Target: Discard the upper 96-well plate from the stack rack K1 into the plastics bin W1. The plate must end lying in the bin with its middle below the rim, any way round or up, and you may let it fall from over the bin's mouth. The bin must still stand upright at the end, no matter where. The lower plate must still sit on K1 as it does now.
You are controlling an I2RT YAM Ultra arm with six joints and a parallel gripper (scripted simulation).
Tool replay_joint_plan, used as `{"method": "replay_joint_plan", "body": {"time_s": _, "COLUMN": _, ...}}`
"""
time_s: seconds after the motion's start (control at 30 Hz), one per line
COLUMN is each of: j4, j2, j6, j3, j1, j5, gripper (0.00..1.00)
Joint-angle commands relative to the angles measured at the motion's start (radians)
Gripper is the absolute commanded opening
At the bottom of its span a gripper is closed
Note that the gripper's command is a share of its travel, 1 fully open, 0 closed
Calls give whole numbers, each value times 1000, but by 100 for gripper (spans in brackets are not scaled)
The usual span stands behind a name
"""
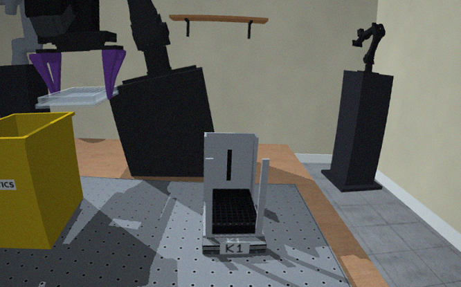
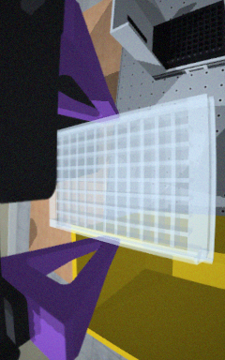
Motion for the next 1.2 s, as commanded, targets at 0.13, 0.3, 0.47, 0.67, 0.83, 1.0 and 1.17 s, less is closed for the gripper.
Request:
{"method": "replay_joint_plan", "body": {"time_s": 0.13, "j4": -7, "j2": -17, "j6": -78, "j3": 36, "j1": -48, "j5": -2, "gripper": 0}}
{"method": "replay_joint_plan", "body": {"time_s": 0.3, "j4": -14, "j2": -14, "j6": -125, "j3": 56, "j1": -94, "j5": -4, "gripper": 0}}
{"method": "replay_joint_plan", "body": {"time_s": 0.47, "j4": -20, "j2": -8, "j6": -162, "j3": 75, "j1": -130, "j5": -6, "gripper": 0}}
{"method": "replay_joint_plan", "body": {"time_s": 0.67, "j4": -30, "j2": 0, "j6": -207, "j3": 102, "j1": -174, "j5": -8, "gripper": 0}}
{"method": "replay_joint_plan", "body": {"time_s": 0.83, "j4": -41, "j2": 12, "j6": -250, "j3": 134, "j1": -217, "j5": -11, "gripper": 0}}
{"method": "replay_joint_plan", "body": {"time_s": 1.0, "j4": -53, "j2": 26, "j6": -293, "j3": 169, "j1": -259, "j5": -14, "gripper": 0}}
{"method": "replay_joint_plan", "body": {"time_s": 1.17, "j4": -62, "j2": 37, "j6": -319, "j3": 194, "j1": -285, "j5": -16, "gripper": 0}}
